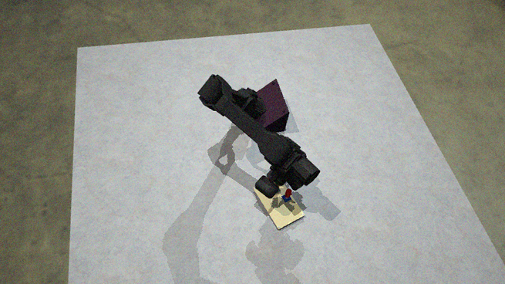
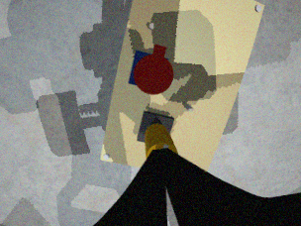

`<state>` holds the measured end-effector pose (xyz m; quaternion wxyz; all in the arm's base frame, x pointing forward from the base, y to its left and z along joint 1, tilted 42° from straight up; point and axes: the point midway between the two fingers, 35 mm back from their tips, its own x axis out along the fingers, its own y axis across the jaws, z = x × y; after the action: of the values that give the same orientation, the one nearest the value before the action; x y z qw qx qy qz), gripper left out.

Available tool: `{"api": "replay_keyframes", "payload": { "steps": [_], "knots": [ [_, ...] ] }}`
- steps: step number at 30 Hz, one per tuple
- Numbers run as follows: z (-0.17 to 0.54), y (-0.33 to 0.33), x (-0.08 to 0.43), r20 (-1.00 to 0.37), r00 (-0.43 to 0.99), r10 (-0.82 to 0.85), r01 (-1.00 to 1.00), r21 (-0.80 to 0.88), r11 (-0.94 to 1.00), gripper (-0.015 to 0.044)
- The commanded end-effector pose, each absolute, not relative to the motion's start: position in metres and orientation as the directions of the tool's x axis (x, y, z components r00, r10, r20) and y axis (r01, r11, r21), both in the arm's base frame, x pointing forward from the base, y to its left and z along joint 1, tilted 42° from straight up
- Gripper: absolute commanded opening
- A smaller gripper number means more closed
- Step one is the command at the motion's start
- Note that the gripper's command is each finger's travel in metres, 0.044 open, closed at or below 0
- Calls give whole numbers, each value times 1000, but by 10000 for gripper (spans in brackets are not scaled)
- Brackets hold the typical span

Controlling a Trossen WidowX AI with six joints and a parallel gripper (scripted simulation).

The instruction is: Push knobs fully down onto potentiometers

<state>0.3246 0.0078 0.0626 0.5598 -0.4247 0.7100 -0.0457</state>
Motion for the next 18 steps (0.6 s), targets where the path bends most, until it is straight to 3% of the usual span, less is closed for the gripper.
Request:
{"api": "replay_keyframes", "payload": {
  "steps": [1,12,18],
  "knots": [
    [64,7,325,-753,-14,-657,-550,-543,635,0],
    [76,18,325,-754,-14,-657,-550,-543,635,0],
    [72,12,323,-750,-21,-661,-554,-542,633,157]
  ]
}}
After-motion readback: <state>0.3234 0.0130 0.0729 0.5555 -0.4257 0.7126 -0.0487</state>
